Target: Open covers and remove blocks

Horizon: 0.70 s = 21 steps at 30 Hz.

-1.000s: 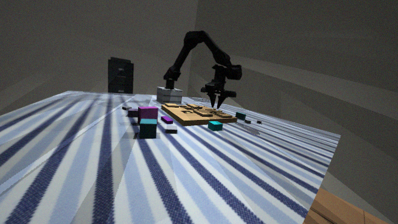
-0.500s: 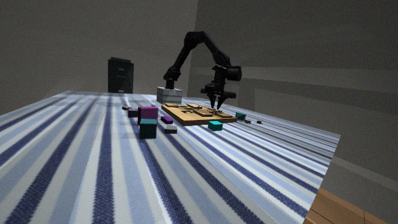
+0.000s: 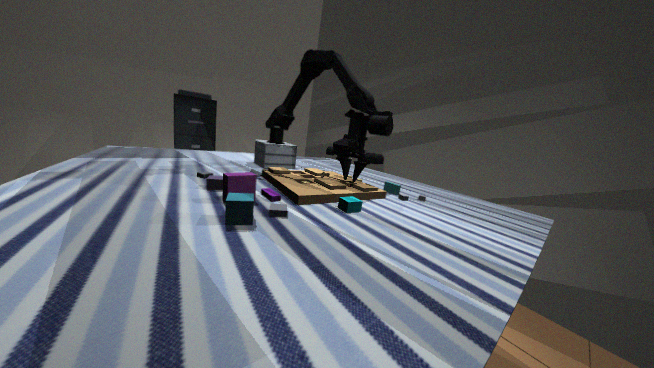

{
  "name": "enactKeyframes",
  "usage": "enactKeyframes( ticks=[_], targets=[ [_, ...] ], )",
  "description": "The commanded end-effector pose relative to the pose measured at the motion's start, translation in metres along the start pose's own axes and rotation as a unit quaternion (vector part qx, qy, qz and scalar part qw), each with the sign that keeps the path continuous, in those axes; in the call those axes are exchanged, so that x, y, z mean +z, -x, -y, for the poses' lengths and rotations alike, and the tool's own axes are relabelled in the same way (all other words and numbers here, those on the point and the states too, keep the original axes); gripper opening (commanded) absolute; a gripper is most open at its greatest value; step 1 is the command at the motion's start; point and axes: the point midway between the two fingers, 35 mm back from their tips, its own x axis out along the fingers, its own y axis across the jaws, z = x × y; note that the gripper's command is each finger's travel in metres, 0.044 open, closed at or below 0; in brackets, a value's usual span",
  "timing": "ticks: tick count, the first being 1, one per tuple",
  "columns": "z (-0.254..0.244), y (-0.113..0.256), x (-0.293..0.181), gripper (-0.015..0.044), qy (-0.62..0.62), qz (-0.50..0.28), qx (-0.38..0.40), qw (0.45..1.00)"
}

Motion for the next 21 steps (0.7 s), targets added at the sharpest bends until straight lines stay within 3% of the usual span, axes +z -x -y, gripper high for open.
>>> enactKeyframes(
  ticks=[1, 21],
  targets=[
    [0.0, -0.003, 0.0, 0.0144, -0.001, 0.001, 0.001, 1.0],
    [0.0, -0.012, 0.0, 0.0137, 0.0, 0.0, 0.0, 1.0]
  ],
)
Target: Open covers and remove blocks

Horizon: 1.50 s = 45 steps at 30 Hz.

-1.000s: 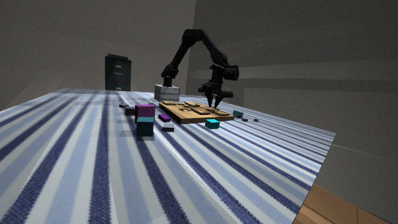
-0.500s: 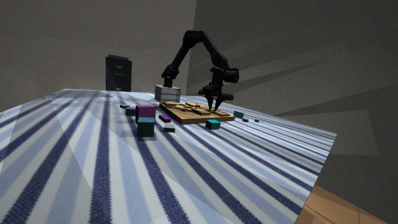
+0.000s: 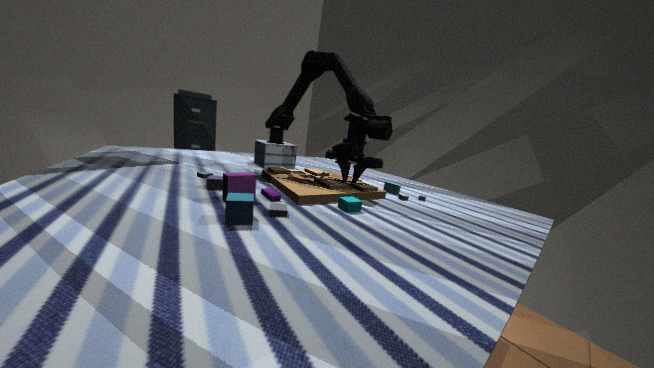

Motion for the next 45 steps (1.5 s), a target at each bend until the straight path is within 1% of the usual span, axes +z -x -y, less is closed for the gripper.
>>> enactKeyframes(
  ticks=[1, 9, 16, 45],
  targets=[
    [0.0, 0.0, 0.0, 0.013, 0.0, 0.0, 0.0, 1.0],
    [0.0, 0.0, 0.0, 0.008, 0.0, 0.0, 0.0, 1.0],
    [0.0, 0.002, 0.0, 0.008, 0.0, 0.0, 0.0, 1.0],
    [-0.001, 0.041, -0.001, 0.008, 0.0, 0.001, 0.001, 1.0]
  ],
)
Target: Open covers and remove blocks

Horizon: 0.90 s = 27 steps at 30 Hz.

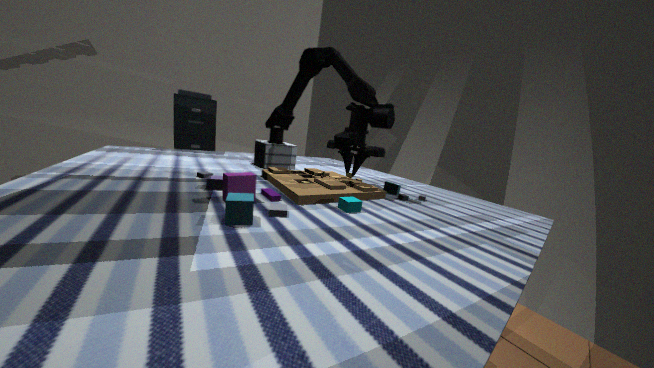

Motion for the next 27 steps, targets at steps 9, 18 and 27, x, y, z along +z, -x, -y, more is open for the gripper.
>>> enactKeyframes(
  ticks=[9, 18, 27],
  targets=[
    [-0.002, 0.019, 0.0, 0.008, -0.002, 0.001, 0.004, 1.0],
    [-0.002, 0.042, 0.0, 0.008, -0.002, 0.001, 0.004, 1.0],
    [-0.001, 0.061, 0.0, 0.008, -0.002, 0.001, 0.004, 1.0]
  ],
)
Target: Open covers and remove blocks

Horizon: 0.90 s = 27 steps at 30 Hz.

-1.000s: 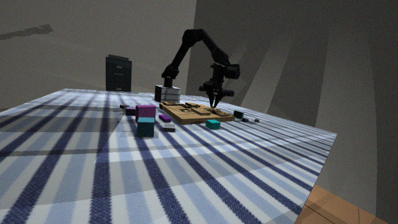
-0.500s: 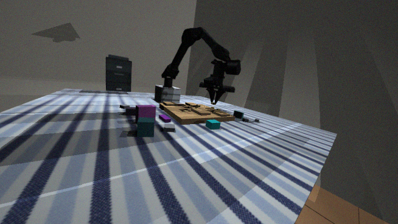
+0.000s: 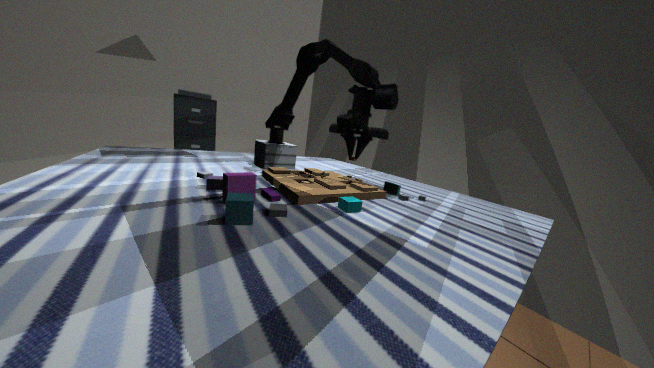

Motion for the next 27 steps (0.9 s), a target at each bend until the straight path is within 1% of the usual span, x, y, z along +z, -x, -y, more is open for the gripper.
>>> enactKeyframes(
  ticks=[1, 27],
  targets=[
    [0.0, 0.008, 0.001, 0.008, -0.002, 0.001, 0.003, 1.0],
    [0.029, 0.009, 0.098, 0.008, -0.002, 0.004, 0.001, 1.0]
  ],
)
